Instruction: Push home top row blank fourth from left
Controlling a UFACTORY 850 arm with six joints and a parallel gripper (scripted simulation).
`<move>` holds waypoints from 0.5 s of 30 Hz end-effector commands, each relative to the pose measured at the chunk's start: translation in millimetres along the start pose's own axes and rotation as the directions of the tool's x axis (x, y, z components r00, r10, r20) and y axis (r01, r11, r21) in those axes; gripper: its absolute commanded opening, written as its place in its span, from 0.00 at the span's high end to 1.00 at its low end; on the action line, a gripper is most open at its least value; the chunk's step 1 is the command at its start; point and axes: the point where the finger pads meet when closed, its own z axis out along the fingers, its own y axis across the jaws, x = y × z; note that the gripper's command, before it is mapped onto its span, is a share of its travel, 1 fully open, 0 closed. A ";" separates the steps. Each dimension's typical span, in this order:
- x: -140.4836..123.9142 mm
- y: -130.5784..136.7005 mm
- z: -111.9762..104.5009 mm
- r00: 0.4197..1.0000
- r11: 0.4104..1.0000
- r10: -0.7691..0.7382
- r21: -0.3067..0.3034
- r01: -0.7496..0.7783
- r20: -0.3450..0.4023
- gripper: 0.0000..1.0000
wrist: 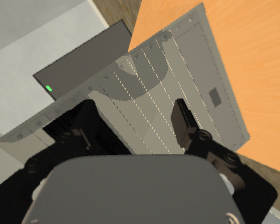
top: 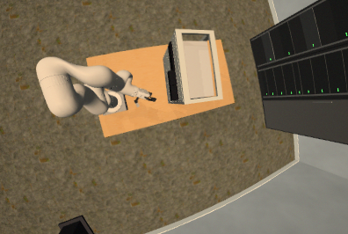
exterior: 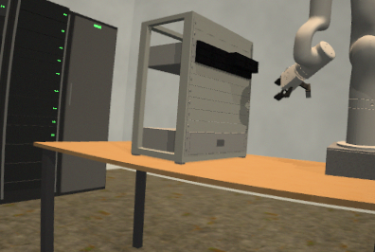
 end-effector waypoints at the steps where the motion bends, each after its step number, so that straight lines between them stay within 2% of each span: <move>1: -6.2 -6.3 -1.5 0.998 0.999 -0.041 0.023 0.040 0.038 0.00; 15: -42.6 -33.3 -20.0 0.945 0.957 -0.261 0.184 0.226 0.198 0.00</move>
